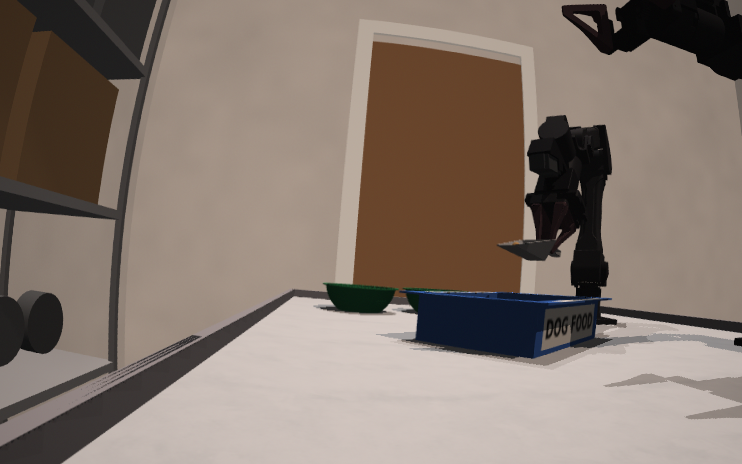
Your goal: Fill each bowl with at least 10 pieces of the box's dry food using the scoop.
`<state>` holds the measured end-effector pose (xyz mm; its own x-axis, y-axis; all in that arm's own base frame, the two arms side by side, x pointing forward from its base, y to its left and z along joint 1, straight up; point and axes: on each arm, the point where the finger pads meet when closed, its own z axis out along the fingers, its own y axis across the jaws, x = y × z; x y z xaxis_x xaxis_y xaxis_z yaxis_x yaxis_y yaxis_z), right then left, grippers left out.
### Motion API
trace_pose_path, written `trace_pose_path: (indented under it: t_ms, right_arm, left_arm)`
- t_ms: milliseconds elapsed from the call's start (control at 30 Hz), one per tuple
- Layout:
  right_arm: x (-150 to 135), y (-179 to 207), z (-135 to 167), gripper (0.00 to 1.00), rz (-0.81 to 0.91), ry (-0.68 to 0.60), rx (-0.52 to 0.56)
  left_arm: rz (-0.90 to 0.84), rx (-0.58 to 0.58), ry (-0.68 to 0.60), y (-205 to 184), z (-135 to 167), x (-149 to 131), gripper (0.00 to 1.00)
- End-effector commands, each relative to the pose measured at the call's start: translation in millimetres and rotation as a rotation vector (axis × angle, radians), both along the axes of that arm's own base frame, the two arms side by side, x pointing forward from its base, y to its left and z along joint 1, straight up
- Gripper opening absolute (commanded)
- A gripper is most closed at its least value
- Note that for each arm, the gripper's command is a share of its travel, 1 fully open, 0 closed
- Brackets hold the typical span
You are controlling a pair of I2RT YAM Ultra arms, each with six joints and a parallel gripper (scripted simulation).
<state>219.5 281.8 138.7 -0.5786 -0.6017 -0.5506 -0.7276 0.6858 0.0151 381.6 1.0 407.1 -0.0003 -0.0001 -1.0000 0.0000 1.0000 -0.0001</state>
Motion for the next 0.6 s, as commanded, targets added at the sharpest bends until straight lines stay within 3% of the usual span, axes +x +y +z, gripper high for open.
trace_pose_path:
  t_ms: [0, 200, 233, 467, 500, 567]
  right_arm:
    - [5.2, 6.4, 16.9, 0.00, -0.001, -0.036, 0.046]
    - [5.2, 6.4, 16.9, 0.00, -0.001, -0.036, 0.046]
    - [-1.0, -16.5, -3.8, 0.00, -0.022, 0.004, -0.019]
    - [-0.5, -31.8, -2.7, 0.00, -0.041, 0.023, -0.006]
    - [9.5, -24.3, 16.5, 0.00, -0.046, -0.021, 0.053]
    - [6.0, -39.2, 2.4, 0.00, -0.063, 0.003, 0.035]
  left_arm:
    - [0.000, 0.000, -0.034, 0.0, 13.6, -4.1, 1.00]
    - [0.000, 0.000, -0.034, 0.0, 13.6, -4.1, 1.00]
    - [0.000, 0.000, -0.034, 0.0, 13.6, -4.1, 1.00]
    - [0.000, 0.000, -0.034, 0.0, 13.6, -4.1, 1.00]
    - [0.000, 0.000, -0.034, 0.0, 13.6, -4.1, 1.00]
    - [0.000, 0.000, -0.034, 0.0, 13.6, -4.1, 1.00]
